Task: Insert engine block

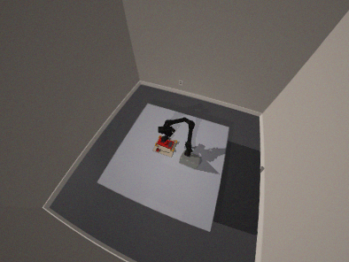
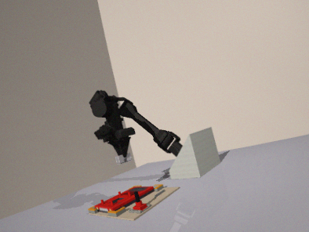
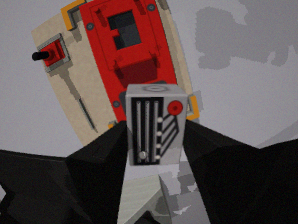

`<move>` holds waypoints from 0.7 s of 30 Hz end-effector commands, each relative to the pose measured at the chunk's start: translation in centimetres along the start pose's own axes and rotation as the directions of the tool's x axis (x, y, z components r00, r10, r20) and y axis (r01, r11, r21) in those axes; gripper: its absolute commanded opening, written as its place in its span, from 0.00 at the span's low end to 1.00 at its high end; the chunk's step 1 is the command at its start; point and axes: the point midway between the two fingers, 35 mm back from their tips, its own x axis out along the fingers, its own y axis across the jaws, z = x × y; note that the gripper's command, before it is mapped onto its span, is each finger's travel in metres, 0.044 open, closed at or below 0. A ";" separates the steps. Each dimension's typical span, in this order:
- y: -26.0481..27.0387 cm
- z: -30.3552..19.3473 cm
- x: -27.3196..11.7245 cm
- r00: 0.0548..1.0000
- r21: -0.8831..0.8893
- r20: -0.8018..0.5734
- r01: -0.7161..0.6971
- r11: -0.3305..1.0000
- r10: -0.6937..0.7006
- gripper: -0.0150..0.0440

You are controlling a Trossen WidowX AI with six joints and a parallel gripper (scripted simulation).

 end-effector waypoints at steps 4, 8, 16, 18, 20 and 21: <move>0.2 0.5 -0.3 1.000 -0.007 0.003 -0.009 1.000 0.009 0.25; 0.6 1.4 0.6 1.000 -0.036 0.004 -0.011 0.999 0.011 0.25; 1.3 2.9 2.4 1.000 -0.083 0.001 -0.016 0.996 0.016 0.25; 1.4 3.2 2.9 1.000 -0.094 0.000 -0.017 0.995 0.017 0.25; 1.6 3.6 3.4 1.000 -0.105 -0.001 -0.018 0.994 0.018 0.25; 1.7 3.7 3.6 1.000 -0.112 0.000 -0.018 0.994 0.018 0.25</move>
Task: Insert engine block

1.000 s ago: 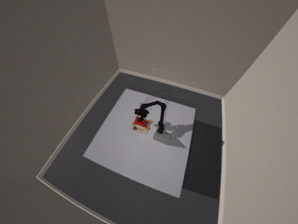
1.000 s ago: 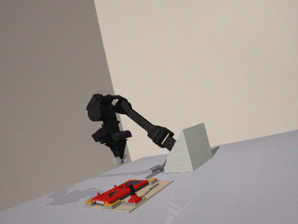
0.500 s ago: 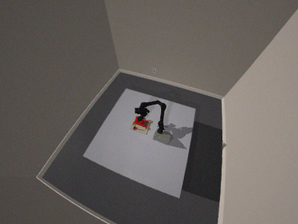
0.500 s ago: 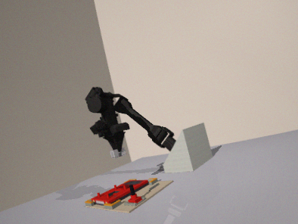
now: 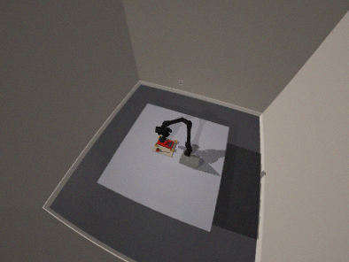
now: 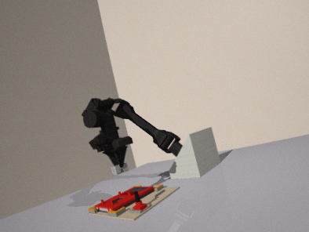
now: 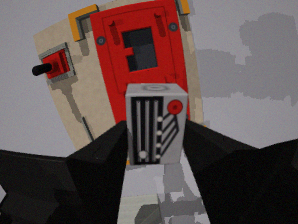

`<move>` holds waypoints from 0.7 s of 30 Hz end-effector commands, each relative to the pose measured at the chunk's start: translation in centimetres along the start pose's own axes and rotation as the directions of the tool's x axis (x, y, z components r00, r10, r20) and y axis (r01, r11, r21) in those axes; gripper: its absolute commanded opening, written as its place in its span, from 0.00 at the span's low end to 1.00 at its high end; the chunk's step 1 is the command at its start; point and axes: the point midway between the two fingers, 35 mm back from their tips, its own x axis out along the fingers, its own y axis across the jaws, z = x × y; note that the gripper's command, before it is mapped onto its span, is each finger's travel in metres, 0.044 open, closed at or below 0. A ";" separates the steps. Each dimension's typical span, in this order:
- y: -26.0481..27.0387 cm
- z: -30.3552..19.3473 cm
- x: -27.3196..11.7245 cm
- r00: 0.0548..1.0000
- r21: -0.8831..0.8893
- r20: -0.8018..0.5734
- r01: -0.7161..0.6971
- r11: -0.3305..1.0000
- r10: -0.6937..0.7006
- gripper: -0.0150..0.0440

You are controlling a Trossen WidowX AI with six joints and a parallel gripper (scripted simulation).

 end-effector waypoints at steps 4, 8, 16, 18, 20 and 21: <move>0.4 1.4 1.7 1.000 -0.053 0.004 0.004 0.999 -0.004 0.25; 0.6 2.2 2.7 1.000 -0.084 0.006 0.006 0.996 -0.006 0.25; 0.8 3.5 4.8 1.000 -0.142 0.009 0.012 0.990 -0.010 0.25; 0.8 3.9 5.3 1.000 -0.156 0.010 0.013 0.988 -0.012 0.25; 0.8 4.2 5.8 1.000 -0.169 0.011 0.015 0.986 -0.014 0.25; 0.7 4.4 6.0 1.000 -0.174 0.011 0.016 0.985 -0.015 0.25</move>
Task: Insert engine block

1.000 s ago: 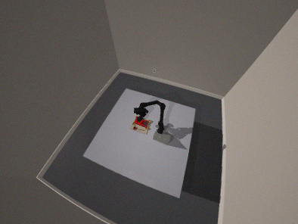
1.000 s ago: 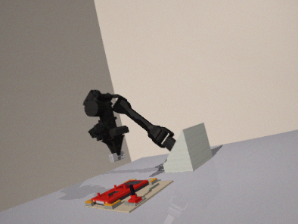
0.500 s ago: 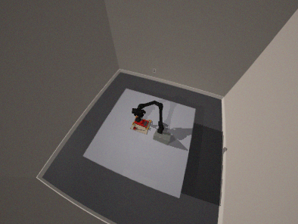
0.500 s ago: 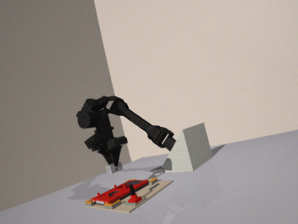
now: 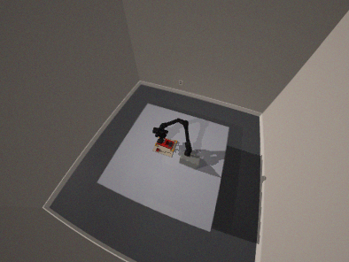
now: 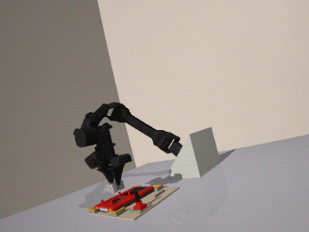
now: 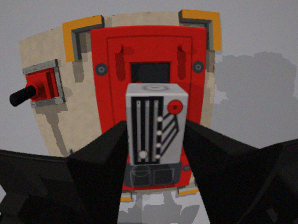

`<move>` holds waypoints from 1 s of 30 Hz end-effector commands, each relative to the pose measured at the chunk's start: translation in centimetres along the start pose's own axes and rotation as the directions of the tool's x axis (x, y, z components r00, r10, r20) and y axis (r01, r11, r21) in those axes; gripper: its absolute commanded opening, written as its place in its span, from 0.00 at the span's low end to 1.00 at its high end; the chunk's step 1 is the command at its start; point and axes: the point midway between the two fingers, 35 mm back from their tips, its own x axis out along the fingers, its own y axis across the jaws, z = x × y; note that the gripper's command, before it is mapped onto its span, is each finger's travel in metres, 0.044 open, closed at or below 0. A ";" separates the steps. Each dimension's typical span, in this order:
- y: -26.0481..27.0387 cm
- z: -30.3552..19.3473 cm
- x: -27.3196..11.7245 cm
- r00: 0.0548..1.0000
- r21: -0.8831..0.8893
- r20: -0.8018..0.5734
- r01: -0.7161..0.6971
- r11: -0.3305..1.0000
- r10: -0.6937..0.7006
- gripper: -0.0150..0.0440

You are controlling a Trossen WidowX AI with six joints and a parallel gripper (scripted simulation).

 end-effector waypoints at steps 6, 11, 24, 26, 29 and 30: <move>-0.1 1.2 1.1 1.000 -0.038 0.004 0.009 0.999 -0.009 0.34; -0.1 1.2 1.1 1.000 -0.049 0.004 0.009 0.999 -0.009 0.52; -0.1 1.1 1.1 1.000 -0.029 0.004 0.009 1.000 -0.009 0.52; -0.1 1.1 1.1 1.000 -0.029 0.004 0.009 1.000 -0.009 0.52; -0.1 1.1 1.1 1.000 -0.029 0.004 0.009 1.000 -0.009 0.52; -0.1 1.1 1.1 1.000 -0.029 0.004 0.009 1.000 -0.009 0.52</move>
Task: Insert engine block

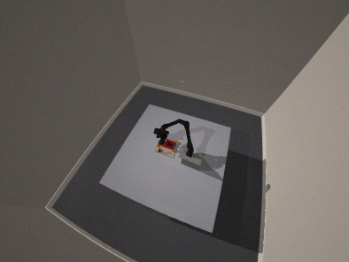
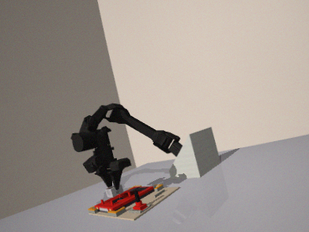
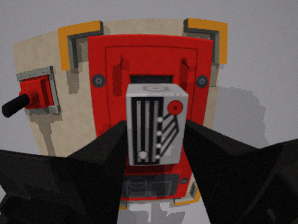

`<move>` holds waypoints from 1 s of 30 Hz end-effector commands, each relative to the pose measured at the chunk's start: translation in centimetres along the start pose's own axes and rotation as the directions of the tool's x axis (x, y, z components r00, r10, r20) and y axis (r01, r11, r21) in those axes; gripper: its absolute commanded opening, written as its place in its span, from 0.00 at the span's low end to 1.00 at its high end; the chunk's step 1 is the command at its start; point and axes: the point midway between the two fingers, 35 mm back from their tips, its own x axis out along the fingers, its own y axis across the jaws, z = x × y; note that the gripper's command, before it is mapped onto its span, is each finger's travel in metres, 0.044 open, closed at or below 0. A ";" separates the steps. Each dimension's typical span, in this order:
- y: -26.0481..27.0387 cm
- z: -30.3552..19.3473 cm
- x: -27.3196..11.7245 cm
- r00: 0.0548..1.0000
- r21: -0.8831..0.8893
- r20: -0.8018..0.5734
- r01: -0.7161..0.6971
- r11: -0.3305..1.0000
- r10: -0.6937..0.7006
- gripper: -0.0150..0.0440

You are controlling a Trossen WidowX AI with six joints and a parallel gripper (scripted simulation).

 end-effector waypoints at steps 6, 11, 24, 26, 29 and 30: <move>-0.1 0.3 -0.1 1.000 0.024 0.005 0.003 1.000 -0.004 0.52; -0.1 0.3 -0.1 1.000 0.024 0.005 0.003 1.000 -0.004 0.52; -0.1 0.3 -0.1 1.000 -0.030 0.005 0.004 1.000 -0.004 0.52; -0.1 0.3 -0.1 1.000 -0.035 0.005 0.004 0.999 -0.004 0.52; -0.1 0.3 -0.1 1.000 -0.035 0.005 0.004 0.999 -0.004 0.52; -0.1 0.3 -0.1 1.000 -0.035 0.005 0.004 0.999 -0.004 0.52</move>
